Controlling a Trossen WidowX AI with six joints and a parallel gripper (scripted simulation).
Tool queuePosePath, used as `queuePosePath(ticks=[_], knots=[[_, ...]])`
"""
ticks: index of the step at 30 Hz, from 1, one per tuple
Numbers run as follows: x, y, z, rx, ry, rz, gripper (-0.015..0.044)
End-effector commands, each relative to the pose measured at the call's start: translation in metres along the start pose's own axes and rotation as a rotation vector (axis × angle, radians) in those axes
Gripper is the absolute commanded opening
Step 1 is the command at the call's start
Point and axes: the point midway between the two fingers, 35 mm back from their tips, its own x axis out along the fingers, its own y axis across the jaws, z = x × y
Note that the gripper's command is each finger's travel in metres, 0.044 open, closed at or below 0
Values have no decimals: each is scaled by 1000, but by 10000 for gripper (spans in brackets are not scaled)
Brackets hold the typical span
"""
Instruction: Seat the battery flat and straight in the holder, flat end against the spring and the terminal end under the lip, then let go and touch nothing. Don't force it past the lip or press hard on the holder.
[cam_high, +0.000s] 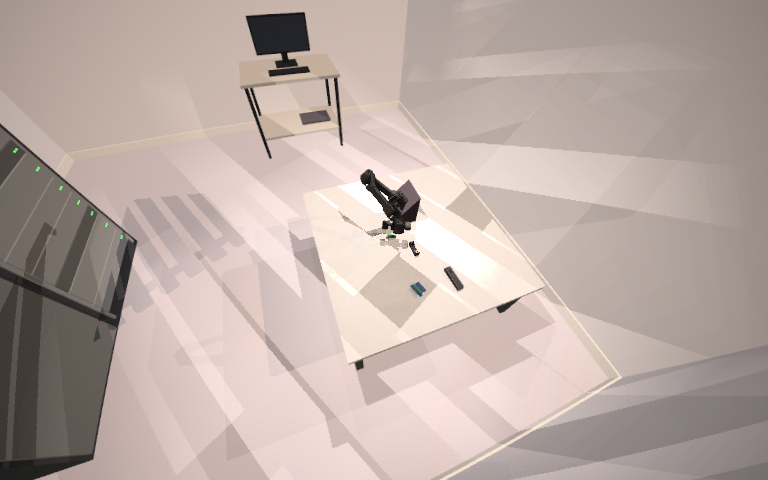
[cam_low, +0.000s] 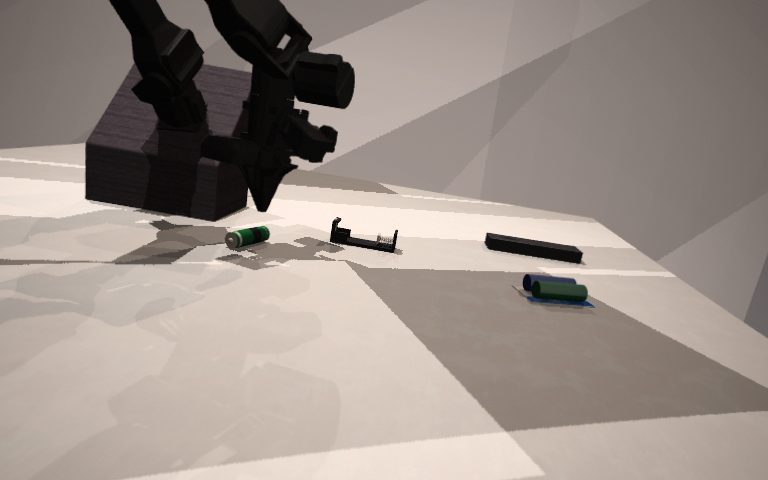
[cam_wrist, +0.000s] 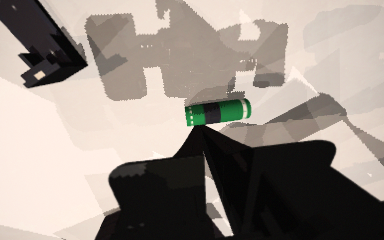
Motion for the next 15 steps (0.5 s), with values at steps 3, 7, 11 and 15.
queuePosePath(ticks=[3,7,11,15], knots=[[-25,4,3,5,1,12,0],[-50,4,2,1,4,13,0],[-74,0,0,-3,3,5,0],[-78,-1,-1,-3,3,3,0]])
